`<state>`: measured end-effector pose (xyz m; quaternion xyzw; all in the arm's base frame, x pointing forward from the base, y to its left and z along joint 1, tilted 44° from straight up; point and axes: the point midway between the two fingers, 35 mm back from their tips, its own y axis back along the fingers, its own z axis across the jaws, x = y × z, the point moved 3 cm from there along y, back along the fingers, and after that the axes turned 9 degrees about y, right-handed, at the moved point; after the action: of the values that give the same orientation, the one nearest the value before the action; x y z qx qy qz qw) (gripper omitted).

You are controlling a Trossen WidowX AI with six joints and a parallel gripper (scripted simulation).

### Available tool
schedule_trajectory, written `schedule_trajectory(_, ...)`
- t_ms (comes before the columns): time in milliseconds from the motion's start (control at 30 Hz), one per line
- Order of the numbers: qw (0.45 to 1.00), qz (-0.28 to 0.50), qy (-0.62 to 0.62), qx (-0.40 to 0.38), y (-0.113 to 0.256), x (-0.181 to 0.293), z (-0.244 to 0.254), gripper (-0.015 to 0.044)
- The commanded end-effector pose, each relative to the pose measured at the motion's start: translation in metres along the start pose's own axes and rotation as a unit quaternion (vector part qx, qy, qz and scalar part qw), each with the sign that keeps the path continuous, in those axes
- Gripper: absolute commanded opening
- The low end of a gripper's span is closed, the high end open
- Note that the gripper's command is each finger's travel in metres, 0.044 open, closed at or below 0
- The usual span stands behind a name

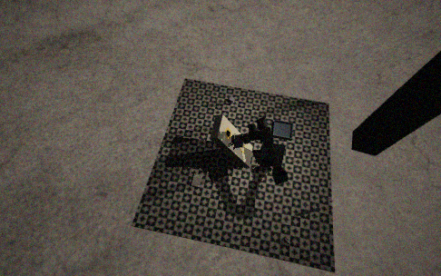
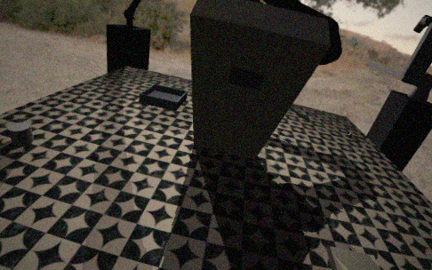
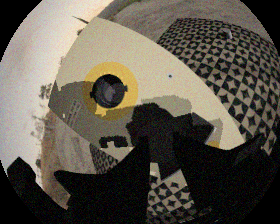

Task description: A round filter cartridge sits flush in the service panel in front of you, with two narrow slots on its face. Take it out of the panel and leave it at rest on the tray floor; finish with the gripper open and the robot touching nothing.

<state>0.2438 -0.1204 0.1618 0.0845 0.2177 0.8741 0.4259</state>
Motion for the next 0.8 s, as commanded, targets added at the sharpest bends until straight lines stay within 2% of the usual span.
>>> schedule_trajectory(0,1.000,-0.001,0.001,0.000,0.000,-0.001,0.000,0.0114)
schedule_trajectory(267,1.000,-0.004,0.005,-0.004,0.000,0.004,-0.002,0.0114)
schedule_trajectory(533,1.000,-0.005,0.006,-0.005,0.010,-0.051,0.040,0.0114)
schedule_trajectory(767,1.000,-0.005,0.006,-0.005,0.010,-0.055,0.044,0.0114)
